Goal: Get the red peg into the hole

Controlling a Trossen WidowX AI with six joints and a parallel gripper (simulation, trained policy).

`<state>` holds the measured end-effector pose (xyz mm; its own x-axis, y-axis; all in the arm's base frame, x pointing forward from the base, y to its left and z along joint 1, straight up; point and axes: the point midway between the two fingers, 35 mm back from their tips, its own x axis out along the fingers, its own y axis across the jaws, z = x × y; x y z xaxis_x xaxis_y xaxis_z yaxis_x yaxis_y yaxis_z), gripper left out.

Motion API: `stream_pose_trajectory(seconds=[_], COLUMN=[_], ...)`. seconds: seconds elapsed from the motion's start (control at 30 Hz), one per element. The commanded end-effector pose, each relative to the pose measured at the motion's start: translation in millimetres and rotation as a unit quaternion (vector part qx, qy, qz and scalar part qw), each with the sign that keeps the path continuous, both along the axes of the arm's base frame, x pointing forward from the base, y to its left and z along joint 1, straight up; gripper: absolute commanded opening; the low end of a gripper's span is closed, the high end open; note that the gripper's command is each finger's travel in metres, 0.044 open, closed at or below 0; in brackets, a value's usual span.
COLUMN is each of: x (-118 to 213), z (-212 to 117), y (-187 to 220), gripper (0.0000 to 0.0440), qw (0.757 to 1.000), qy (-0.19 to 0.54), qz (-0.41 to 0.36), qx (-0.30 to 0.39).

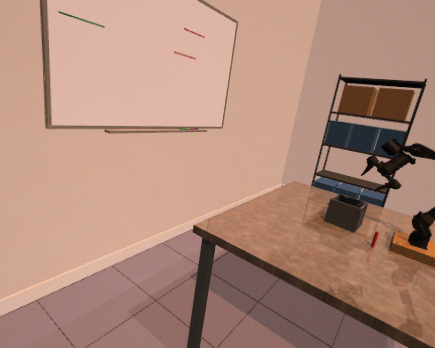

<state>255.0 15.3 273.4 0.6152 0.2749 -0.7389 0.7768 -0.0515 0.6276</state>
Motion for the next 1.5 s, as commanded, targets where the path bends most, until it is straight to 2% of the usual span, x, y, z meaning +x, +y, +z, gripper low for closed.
stream_pose_trajectory(seconds=[0.0,0.4,0.8,1.47], x=[0,-15,-39,-69], z=[-12,-55,-97,-162], y=[12,50,73,78], gripper=[0.0439,0.044,0.044,0.044], qw=[0.999,0.987,0.964,0.927], qy=[0.033,0.157,0.263,0.356], qz=[0.006,0.022,0.035,0.071], qx=[0.009,0.02,-0.012,-0.097])
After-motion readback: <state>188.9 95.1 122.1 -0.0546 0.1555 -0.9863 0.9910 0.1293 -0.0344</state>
